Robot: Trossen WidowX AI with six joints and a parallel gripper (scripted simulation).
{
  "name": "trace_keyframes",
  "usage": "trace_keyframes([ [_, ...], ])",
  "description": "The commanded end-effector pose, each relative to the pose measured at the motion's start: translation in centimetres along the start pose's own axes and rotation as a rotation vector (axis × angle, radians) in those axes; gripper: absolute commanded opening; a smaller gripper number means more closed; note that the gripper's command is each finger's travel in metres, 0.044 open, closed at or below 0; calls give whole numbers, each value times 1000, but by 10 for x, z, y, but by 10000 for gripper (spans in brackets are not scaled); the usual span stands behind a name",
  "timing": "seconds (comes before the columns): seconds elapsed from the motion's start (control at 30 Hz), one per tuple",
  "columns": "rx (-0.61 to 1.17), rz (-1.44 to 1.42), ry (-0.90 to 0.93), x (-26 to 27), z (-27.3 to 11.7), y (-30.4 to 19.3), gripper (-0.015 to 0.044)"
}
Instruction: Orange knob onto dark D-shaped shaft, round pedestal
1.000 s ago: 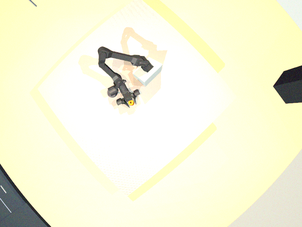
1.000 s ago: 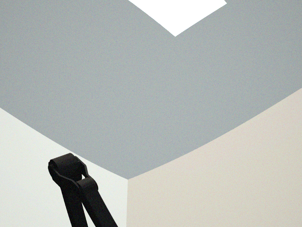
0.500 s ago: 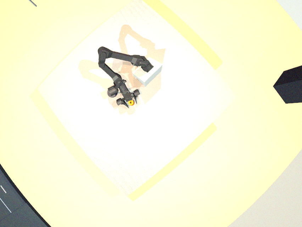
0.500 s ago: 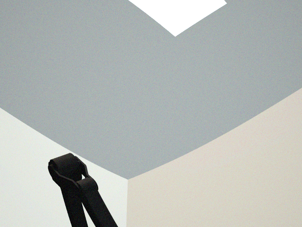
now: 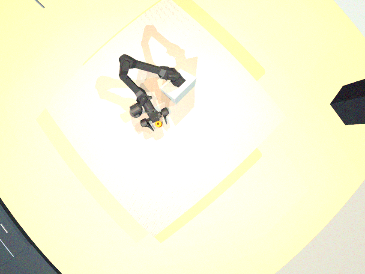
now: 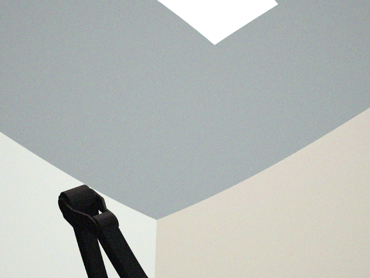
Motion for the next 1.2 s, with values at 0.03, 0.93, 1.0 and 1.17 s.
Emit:
trace_keyframes([
  [0.03,-1,-5,-8,-13,-25,42,440],
  [0.93,987,0,250,-24,-35,94,440],
  [1.0,987,0,250,-24,-35,94,440],
  [1.17,987,0,250,-24,-35,94,440],
])
Point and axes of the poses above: the point midway between the two fingers, 35 mm back from their tips, its own z axis out along the fingers, its own x axis across the jaws, y = z × x, the point moved 2 cm from there along -z, back along the fingers, and after that the axes turned 15 degrees about -z, right-handed, at the moved point
